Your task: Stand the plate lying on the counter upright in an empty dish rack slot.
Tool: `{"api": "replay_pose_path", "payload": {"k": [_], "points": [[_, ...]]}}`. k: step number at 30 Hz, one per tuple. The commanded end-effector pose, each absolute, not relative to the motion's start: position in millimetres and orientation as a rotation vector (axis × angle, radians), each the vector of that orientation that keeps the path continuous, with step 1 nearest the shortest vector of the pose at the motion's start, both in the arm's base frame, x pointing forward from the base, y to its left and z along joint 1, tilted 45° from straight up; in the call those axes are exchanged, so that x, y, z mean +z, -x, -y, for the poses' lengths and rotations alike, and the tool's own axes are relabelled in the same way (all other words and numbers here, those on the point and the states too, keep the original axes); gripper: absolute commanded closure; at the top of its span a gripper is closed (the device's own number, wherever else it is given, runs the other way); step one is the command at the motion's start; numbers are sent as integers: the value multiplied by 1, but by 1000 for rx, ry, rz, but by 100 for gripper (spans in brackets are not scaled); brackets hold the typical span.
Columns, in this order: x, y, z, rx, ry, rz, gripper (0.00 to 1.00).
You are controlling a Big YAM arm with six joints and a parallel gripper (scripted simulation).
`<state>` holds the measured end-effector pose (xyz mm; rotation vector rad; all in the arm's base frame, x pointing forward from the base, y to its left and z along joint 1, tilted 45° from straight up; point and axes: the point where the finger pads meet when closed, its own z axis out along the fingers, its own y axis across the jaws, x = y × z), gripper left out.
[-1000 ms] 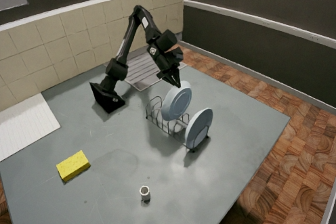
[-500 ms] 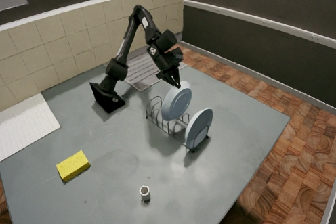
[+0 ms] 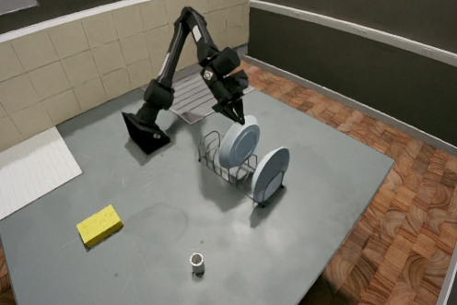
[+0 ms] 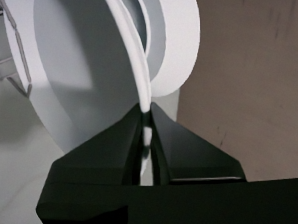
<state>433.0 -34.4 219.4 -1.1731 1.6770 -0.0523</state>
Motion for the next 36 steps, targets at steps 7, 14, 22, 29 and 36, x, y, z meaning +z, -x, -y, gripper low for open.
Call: {"api": "replay_pose_path", "payload": {"k": [7, 14, 22, 29, 36], "points": [[252, -448, 41, -148, 1154, -1614, 100], [248, -447, 40, -145, 1152, -1620, 100], [248, -447, 40, -148, 1157, -1616, 100], [238, -443, 33, -123, 1160, -1627, 100], [233, -445, 33, -121, 1155, -1635, 100]]}}
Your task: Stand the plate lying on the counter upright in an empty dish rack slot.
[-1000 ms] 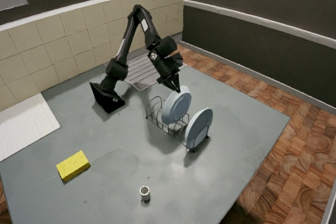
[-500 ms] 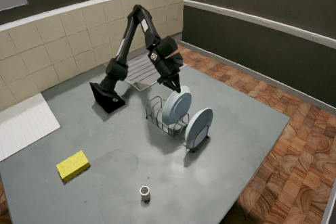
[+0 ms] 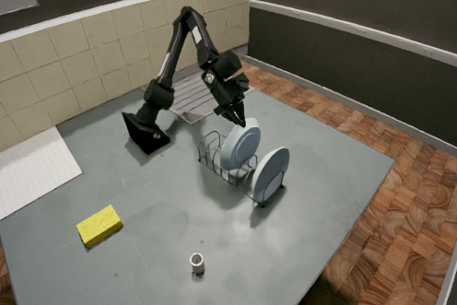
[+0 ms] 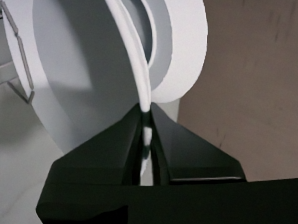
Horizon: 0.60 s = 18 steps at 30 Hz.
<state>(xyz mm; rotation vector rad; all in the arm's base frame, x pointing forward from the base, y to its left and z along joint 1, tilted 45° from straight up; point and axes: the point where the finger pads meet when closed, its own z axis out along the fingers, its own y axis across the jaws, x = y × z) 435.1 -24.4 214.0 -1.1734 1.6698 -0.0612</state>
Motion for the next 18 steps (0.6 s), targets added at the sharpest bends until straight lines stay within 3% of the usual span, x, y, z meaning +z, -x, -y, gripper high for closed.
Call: {"api": "replay_pose_path", "payload": {"k": [1, 18], "points": [[221, -441, 25, -95, 1164, -1646, 100], [220, -454, 13, -108, 1167, -1624, 100]]}}
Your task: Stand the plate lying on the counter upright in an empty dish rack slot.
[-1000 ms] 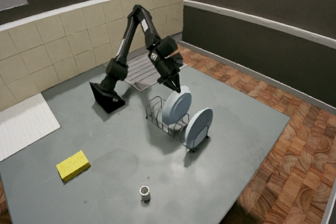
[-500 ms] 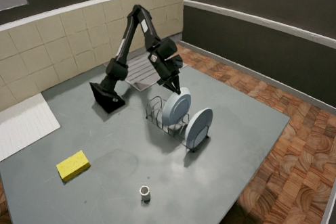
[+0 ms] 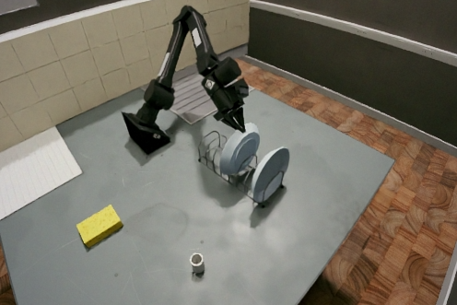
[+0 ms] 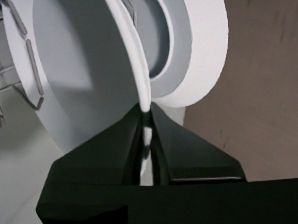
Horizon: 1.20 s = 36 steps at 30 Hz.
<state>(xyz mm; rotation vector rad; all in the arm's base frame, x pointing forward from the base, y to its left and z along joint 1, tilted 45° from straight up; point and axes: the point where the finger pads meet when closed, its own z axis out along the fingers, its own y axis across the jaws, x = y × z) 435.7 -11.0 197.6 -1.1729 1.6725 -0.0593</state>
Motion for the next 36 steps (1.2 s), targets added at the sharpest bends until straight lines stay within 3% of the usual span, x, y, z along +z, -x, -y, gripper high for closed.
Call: {"api": "replay_pose_path", "payload": {"k": [1, 36], "points": [[213, -451, 11, -97, 1168, -1634, 100], [199, -452, 5, -104, 1152, -1646, 100]]}}
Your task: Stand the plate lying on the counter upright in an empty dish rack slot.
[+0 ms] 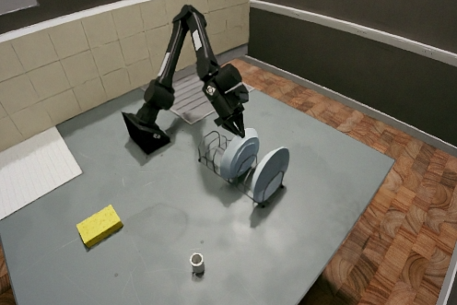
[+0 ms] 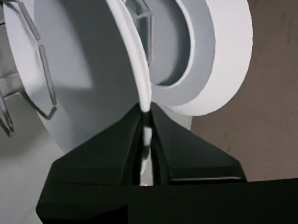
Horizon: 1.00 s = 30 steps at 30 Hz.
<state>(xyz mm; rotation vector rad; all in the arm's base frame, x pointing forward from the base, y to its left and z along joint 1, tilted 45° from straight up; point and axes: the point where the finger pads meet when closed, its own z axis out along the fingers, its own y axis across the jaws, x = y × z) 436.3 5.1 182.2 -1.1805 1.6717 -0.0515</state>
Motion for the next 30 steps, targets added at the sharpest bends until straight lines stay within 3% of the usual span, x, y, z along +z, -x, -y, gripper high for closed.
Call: {"api": "replay_pose_path", "payload": {"k": [1, 30], "points": [[200, -453, 9, -113, 1144, -1648, 100], [197, -452, 4, -114, 1148, -1643, 100]]}}
